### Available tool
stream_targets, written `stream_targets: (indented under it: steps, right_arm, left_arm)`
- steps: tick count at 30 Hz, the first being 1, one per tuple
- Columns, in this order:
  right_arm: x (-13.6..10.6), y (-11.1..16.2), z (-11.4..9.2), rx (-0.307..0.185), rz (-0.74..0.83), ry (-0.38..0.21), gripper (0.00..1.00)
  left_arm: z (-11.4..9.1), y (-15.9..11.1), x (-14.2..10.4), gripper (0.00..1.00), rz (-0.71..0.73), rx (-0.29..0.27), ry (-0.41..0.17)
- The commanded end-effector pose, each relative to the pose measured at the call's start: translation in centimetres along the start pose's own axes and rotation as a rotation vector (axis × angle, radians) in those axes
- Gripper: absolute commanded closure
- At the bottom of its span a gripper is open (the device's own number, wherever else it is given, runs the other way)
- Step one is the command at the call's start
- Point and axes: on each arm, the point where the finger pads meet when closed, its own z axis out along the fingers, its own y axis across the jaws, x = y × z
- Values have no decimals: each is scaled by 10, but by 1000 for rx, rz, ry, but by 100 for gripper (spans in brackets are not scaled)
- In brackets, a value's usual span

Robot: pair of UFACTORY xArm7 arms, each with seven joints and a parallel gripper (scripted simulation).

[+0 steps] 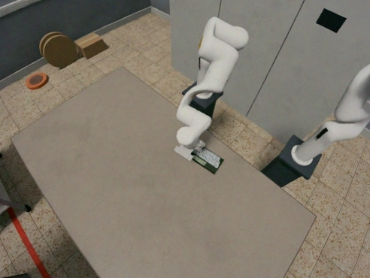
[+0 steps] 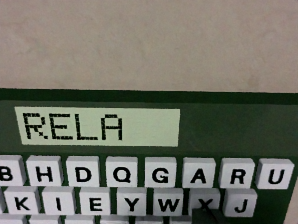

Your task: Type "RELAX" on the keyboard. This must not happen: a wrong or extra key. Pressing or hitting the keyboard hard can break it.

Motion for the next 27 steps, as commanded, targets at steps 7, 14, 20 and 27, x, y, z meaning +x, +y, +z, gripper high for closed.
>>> stream_targets:
  steps: [7, 14, 20, 27]
  right_arm:
    - [1, -1, -1, 2, -1, 4, 100]
    - [2, -1, 0, 2, -1, 4, 100]
    - [2, -1, 1, 2, -1, 4, 100]
    - [2, -1, 1, 2, -1, 4, 100]
  left_arm:
    - [-2, 0, 1, 0, 0, -1, 5]
    - [-2, 0, 1, 0, 0, -1, 5]
    - [-2, 0, 1, 0, 0, -1, 5]
    - [-2, 0, 1, 0, 0, -1, 5]
